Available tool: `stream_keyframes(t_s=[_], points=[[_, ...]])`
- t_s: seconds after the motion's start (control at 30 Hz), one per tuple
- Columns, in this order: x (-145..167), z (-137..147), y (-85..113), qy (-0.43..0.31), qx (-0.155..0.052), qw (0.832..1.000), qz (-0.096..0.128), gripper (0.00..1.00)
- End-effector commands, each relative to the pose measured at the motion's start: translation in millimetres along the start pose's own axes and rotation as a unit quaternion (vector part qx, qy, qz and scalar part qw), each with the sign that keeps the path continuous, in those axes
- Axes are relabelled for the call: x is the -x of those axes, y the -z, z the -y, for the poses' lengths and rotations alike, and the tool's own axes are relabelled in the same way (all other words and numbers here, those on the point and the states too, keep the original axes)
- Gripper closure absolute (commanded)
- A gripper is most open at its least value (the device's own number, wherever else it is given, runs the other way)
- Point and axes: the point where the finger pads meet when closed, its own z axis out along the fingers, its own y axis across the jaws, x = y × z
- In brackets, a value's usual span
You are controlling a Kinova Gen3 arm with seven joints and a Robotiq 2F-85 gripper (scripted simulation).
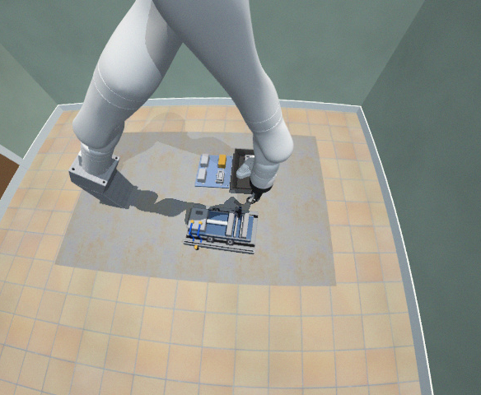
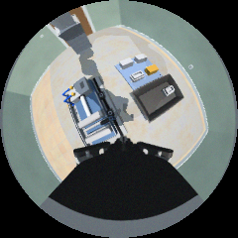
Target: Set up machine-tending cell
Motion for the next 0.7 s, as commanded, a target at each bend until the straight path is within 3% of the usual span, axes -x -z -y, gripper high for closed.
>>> stream_keyframes(t_s=[0.0,0.67], points=[[12,12,0.9,0.01,-0.002,1.0,0.002,1.0],[43,34,6.5,0.138,0.005,0.99,0.01,1.0]])
